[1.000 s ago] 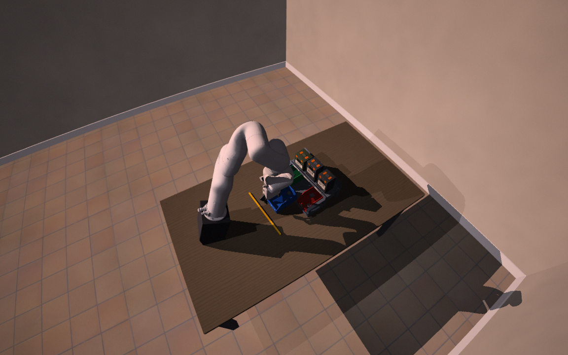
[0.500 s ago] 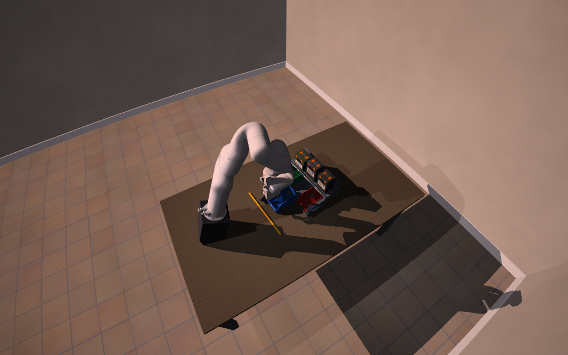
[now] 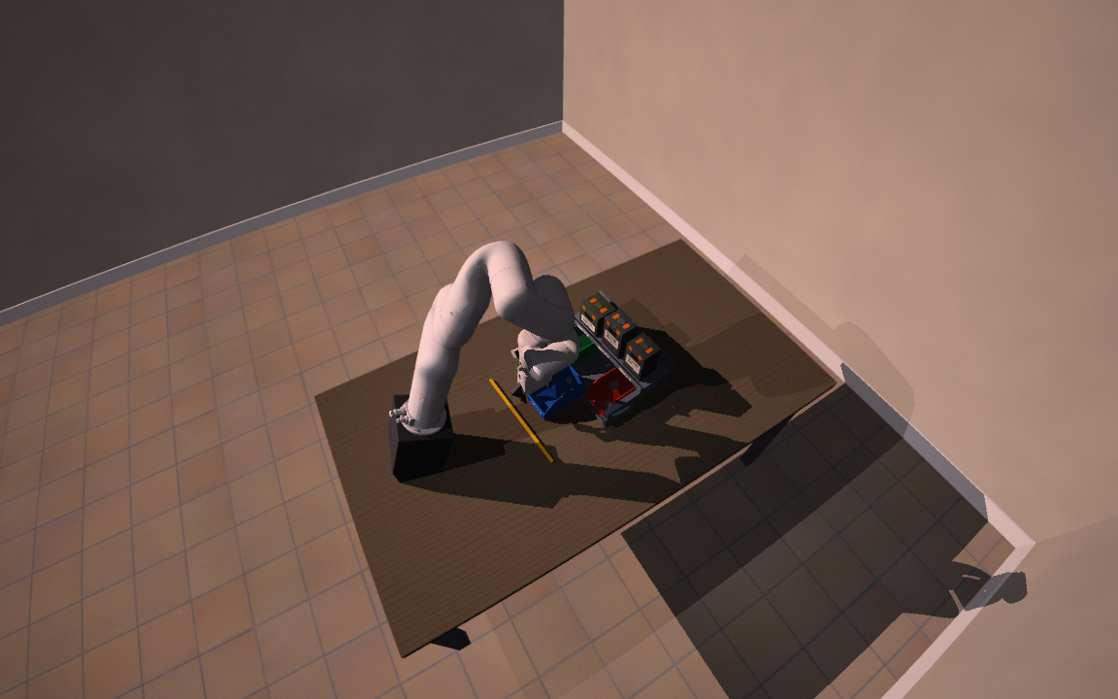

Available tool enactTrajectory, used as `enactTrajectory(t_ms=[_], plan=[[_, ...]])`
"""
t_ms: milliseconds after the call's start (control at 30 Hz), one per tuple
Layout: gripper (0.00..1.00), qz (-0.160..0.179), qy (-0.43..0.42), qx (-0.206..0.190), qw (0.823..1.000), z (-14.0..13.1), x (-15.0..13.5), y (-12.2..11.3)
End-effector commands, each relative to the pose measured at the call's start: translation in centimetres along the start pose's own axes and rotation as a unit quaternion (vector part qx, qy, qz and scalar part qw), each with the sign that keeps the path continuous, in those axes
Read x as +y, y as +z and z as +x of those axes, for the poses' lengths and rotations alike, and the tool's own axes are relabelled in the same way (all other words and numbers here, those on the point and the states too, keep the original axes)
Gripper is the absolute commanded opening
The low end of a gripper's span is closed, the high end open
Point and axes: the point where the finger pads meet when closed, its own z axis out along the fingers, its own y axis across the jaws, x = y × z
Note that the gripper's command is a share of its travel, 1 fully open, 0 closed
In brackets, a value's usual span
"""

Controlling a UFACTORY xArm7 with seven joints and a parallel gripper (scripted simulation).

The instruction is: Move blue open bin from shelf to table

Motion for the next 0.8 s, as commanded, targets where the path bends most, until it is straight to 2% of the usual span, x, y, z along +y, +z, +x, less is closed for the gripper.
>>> enactTrajectory(t_ms=[0, 267, 300, 767], plan=[[1.00, -0.001, 0.000, 0.000, 1.000, -0.02, 0.08, -0.01], [1.00, -0.001, 0.000, 0.000, 1.000, -0.02, 0.08, -0.01], [0.33, -0.001, 0.000, 0.000, 1.000, -0.02, 0.08, -0.02], [0.33, -0.001, 0.000, 0.000, 1.000, -0.02, 0.08, -0.02]])
